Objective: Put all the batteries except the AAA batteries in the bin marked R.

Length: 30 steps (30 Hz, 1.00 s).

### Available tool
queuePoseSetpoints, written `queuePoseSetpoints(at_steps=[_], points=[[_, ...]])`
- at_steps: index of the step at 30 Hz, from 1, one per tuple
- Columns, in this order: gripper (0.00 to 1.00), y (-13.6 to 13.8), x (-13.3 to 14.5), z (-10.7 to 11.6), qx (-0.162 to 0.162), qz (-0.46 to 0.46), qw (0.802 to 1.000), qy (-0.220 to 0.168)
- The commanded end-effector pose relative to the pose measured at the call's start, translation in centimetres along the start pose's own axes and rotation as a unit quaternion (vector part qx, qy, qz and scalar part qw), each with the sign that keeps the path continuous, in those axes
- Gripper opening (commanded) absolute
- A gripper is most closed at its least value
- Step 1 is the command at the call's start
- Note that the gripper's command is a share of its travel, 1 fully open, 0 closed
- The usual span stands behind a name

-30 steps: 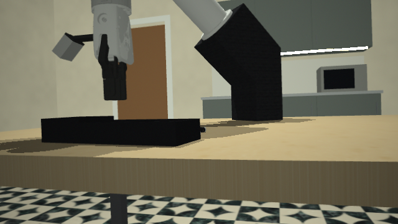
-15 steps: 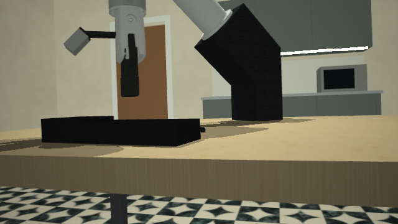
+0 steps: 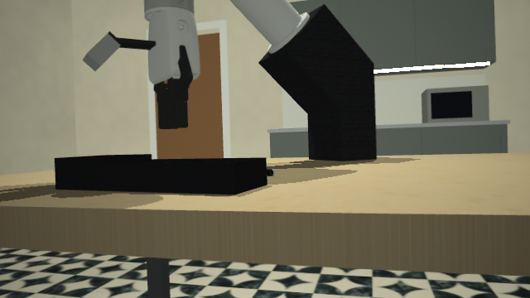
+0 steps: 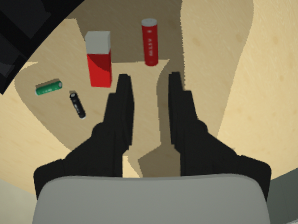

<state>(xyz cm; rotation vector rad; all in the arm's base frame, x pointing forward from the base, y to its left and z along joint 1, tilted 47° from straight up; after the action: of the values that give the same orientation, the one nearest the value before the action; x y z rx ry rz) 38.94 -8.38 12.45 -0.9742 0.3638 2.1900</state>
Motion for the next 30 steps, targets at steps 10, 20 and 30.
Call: queuePoseSetpoints(at_steps=[10, 20, 30], points=[[0.28, -0.1, -0.1, 0.0, 0.000, 0.002, 1.000, -0.001], [0.28, -0.1, -0.1, 0.0, 0.000, 0.002, 1.000, -0.001], [0.28, -0.1, 0.0, -2.4, 0.001, 0.002, 1.000, -0.001]])
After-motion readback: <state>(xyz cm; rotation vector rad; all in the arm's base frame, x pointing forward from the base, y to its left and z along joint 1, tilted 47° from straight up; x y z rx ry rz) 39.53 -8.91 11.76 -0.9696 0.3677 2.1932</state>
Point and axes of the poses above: the point where the finger pads meet when closed, its own z axis back along the fingers, its own y axis across the jaws, x = y × z, the point moved 4 cm from there along z, back along the fingers, and after that the axes turned 13 degrees about -z, right-handed, at the moved point
